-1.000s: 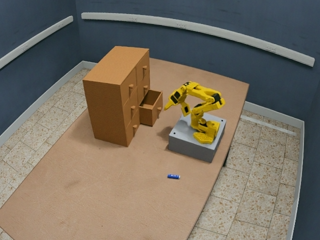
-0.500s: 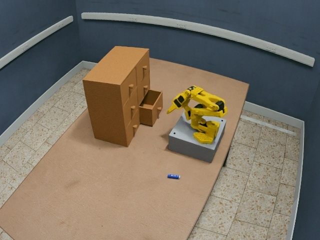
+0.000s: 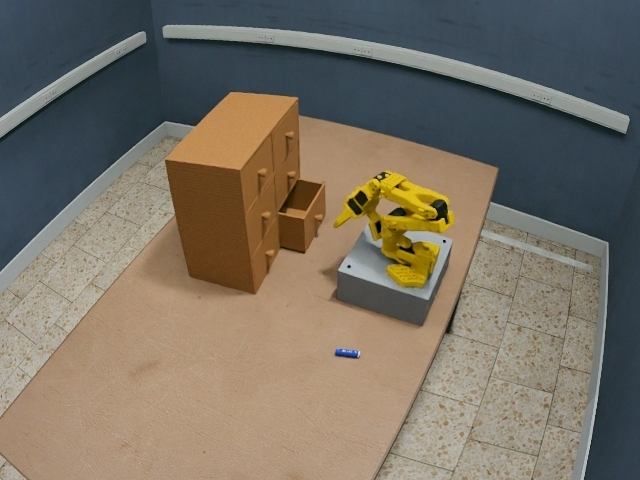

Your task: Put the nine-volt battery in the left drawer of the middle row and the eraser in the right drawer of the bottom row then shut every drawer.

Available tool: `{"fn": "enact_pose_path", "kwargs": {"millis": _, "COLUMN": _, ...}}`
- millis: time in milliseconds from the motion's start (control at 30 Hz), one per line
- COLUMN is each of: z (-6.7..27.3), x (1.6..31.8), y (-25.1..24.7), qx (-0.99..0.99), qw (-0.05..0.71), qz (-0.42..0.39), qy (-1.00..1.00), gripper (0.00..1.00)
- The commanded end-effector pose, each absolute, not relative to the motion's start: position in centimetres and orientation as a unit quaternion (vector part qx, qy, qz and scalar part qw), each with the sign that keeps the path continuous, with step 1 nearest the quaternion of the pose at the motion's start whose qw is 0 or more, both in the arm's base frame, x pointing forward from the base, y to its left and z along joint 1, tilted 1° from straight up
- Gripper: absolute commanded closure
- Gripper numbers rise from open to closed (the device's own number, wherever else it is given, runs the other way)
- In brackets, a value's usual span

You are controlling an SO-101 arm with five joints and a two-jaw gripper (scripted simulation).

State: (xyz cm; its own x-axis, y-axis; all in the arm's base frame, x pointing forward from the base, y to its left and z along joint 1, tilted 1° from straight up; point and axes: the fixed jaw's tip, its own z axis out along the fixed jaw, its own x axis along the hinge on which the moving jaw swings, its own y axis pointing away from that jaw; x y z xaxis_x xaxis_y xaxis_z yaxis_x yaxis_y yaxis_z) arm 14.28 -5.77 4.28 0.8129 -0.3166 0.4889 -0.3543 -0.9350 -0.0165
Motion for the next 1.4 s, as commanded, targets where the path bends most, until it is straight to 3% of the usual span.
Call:
{"fn": "enact_pose_path", "kwargs": {"millis": 0, "z": 4.7, "x": 15.1, "y": -6.4, "qx": 0.950, "qw": 0.041, "qz": 0.250, "qy": -0.181, "gripper": 0.70}}
{"fn": "enact_pose_path", "kwargs": {"millis": 633, "z": 4.1, "x": 19.5, "y": -10.4, "qx": 0.946, "qw": 0.062, "qz": 0.247, "qy": -0.199, "gripper": 0.76}}
{"fn": "enact_pose_path", "kwargs": {"millis": 967, "z": 4.1, "x": 19.5, "y": -10.4, "qx": 0.946, "qw": 0.062, "qz": 0.247, "qy": -0.199, "gripper": 0.79}}
{"fn": "enact_pose_path", "kwargs": {"millis": 1367, "z": 0.2, "x": 21.5, "y": -11.3, "qx": 0.946, "qw": 0.062, "qz": 0.247, "qy": -0.199, "gripper": 0.79}}
